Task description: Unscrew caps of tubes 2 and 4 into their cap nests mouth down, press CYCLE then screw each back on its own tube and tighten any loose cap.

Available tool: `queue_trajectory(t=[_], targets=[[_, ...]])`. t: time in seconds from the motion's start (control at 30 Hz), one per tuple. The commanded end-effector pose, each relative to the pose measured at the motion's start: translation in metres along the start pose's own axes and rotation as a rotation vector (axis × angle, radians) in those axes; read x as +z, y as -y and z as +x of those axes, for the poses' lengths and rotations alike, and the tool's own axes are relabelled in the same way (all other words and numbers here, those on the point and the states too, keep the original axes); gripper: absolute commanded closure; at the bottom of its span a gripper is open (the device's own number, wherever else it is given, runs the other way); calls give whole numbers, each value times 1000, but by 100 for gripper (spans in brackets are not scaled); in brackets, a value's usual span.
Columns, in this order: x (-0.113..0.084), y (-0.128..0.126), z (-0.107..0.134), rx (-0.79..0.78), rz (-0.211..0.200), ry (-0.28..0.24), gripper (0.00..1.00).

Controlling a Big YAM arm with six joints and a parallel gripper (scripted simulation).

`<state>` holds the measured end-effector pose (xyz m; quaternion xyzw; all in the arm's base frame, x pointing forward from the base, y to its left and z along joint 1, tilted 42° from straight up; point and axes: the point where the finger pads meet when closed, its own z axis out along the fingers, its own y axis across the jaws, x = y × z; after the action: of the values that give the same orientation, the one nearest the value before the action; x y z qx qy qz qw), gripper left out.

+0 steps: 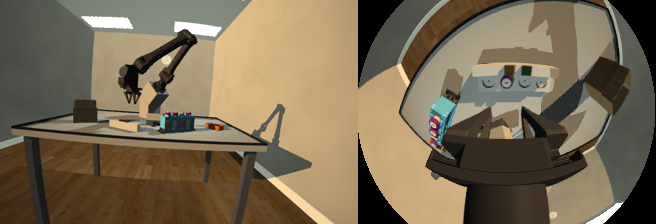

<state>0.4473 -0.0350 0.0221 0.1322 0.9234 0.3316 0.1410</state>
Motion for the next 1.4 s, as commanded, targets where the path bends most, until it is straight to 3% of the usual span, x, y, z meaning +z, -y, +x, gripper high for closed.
queue_trajectory(t=[0.0,0.9,0.93,1.03,1.1,1.2,1.27,1.33,1.37], targets=[[-3,-1,-6,-10,0,8,53],[-3,-1,-6,-10,0,8,53],[0,-16,7,77,-1,-11,51],[-1,-39,11,314,-3,5,51],[-1,-47,14,397,-4,5,51],[-1,-47,14,397,-4,5,51],[-1,-63,19,562,-5,5,51],[-1,-63,19,564,-5,5,51],[-1,-71,22,648,-6,4,51]])
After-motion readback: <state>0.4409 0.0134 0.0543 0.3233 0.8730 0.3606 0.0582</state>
